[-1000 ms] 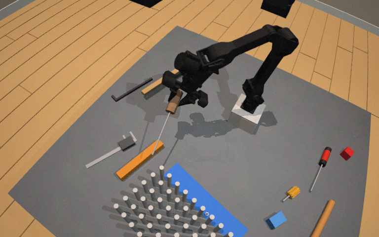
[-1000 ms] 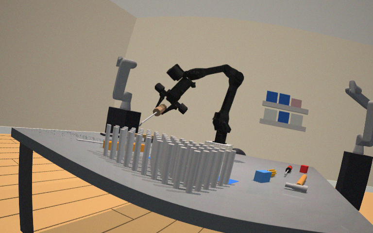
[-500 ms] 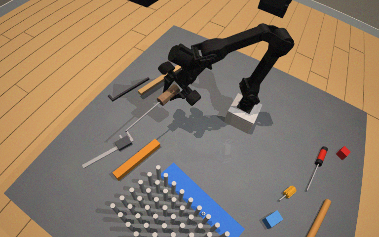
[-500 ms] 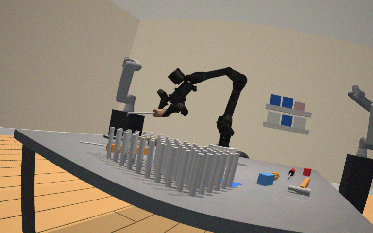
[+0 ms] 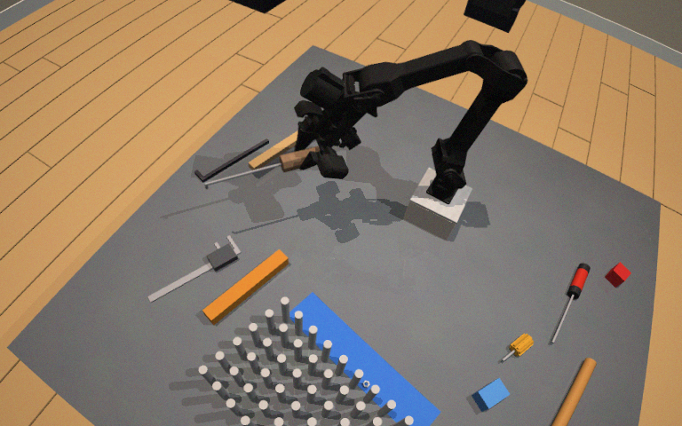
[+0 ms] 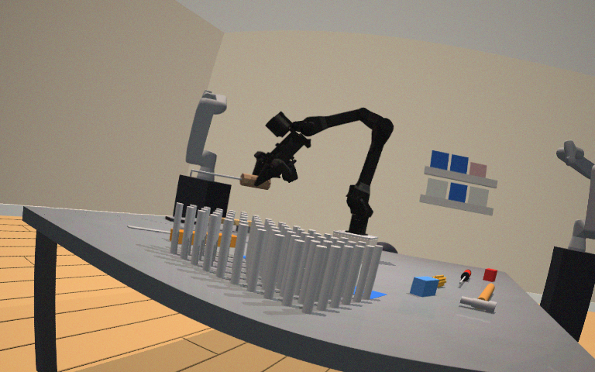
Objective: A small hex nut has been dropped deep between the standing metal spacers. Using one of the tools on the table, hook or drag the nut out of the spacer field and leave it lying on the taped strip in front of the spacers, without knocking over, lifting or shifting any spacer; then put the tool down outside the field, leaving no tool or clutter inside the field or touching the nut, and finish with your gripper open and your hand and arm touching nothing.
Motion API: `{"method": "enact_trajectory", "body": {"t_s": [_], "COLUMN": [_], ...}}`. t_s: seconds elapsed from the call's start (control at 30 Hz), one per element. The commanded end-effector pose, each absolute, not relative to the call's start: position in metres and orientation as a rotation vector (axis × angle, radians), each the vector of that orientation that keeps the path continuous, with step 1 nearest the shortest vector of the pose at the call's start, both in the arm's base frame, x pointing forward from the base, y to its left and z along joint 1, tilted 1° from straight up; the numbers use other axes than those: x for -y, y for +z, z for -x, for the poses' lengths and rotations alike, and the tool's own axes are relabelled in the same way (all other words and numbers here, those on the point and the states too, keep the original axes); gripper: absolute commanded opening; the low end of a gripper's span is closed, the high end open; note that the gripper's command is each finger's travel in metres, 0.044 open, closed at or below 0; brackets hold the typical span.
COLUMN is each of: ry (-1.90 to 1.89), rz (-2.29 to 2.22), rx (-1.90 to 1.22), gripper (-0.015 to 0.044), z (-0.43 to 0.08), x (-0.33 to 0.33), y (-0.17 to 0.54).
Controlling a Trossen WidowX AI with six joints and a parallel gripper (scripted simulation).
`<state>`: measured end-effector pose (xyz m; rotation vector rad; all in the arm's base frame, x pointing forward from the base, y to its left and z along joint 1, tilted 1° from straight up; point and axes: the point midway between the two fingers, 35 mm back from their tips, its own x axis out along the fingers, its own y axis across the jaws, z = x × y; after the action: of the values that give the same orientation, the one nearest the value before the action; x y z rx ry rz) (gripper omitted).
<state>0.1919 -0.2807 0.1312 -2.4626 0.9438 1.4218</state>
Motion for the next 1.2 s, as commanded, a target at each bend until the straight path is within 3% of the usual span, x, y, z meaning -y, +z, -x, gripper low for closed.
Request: {"method": "enact_trajectory", "body": {"t_s": [0.0,0.23,1.17], "ry": [1.316,1.171,1.170], "rz": [2.379,2.235,2.236], "rx": [-1.009,-1.098,-1.098], "gripper": [0.0000,0.0000,0.0000], "z": [-0.187,-0.177,-0.180], "x": [0.288,0.295,0.302], "y": [0.132,0.131,0.109]}}
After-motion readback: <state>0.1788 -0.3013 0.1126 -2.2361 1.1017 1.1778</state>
